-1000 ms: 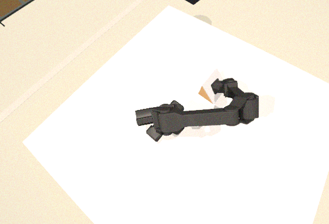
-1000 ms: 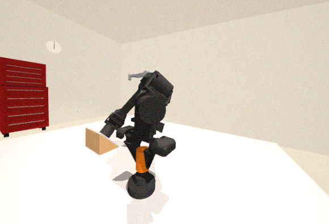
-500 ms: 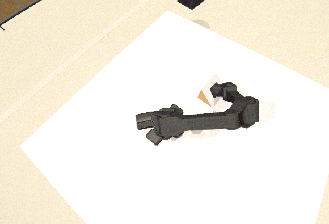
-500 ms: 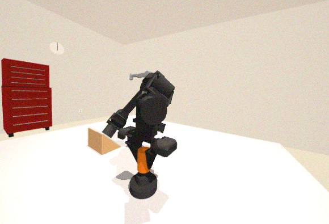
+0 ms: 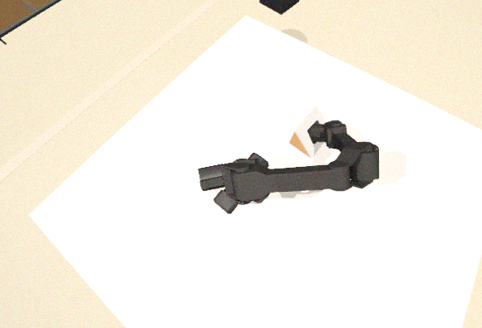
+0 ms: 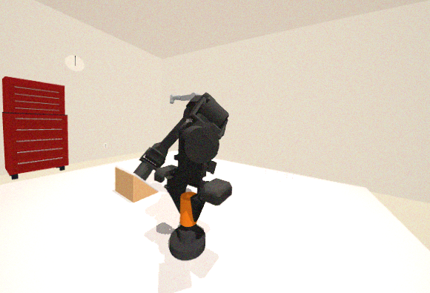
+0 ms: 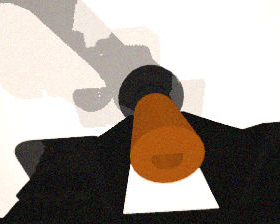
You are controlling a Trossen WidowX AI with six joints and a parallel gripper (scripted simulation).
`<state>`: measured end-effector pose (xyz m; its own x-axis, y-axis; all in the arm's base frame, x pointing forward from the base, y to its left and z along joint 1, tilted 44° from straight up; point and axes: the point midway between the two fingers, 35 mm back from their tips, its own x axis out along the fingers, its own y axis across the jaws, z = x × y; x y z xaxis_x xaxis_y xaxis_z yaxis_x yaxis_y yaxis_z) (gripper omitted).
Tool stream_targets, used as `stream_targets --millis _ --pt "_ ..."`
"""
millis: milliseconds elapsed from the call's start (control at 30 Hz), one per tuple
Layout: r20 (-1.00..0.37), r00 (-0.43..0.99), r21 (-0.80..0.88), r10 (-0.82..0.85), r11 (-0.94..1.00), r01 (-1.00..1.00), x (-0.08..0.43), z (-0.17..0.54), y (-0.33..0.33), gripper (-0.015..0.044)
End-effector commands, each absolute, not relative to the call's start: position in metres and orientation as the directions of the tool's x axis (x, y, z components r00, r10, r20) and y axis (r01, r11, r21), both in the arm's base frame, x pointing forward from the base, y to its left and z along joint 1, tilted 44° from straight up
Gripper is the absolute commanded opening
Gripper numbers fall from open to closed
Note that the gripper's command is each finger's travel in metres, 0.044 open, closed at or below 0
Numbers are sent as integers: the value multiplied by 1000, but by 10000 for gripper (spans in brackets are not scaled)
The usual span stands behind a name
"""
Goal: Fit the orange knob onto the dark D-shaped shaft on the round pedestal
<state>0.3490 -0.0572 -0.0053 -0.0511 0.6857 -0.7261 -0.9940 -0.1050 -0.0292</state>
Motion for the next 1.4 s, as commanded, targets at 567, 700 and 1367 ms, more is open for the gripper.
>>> stream_targets --millis 567,700,1367 --pt "-726 -50 -172 686 -251 -953 349 -4 -61 0" --pt "-726 -49 -172 686 -251 -953 349 -6 -59 0" --pt "-726 -49 -172 686 -251 -953 349 -5 -57 0"
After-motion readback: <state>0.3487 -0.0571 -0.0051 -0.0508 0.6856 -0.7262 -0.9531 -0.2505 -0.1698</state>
